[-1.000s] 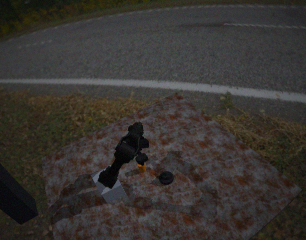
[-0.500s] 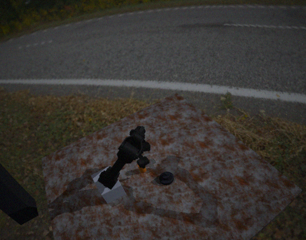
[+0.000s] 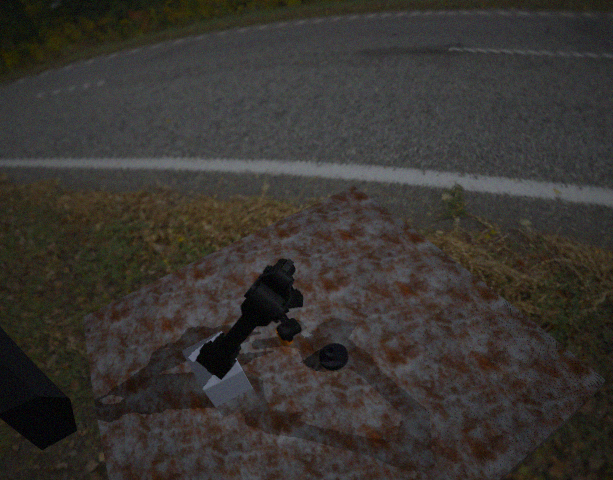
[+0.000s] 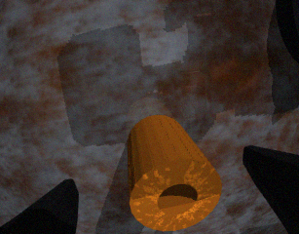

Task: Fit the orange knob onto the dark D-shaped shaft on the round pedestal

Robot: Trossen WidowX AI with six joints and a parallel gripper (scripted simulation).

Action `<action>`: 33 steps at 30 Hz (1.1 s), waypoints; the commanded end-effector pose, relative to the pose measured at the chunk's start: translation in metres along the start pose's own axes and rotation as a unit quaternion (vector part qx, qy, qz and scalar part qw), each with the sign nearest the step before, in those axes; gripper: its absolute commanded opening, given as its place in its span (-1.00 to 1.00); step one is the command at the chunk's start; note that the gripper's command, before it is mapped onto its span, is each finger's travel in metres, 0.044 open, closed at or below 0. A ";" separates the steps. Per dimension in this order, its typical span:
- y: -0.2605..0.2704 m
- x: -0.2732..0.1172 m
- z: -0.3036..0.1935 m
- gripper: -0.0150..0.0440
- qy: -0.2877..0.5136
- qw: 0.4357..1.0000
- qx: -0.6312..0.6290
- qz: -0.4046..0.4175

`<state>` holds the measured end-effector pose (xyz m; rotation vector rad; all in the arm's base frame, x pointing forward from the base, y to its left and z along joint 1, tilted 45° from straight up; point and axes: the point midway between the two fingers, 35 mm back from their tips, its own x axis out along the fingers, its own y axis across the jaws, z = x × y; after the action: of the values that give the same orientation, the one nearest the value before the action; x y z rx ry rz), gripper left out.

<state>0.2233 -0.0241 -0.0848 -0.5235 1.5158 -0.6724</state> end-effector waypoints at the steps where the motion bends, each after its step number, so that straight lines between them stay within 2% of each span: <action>1: -0.001 0.008 0.000 1.00 -0.001 1.000 -0.002 -0.003; 19: -0.003 0.034 -0.003 1.00 -0.001 1.000 -0.002 -0.005; 29: -0.003 0.034 -0.003 0.11 -0.001 1.000 -0.002 -0.005; 33: -0.003 0.034 -0.003 0.02 -0.001 1.000 -0.002 -0.005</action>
<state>0.2176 -0.0487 -0.1070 -0.5304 1.5164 -0.6781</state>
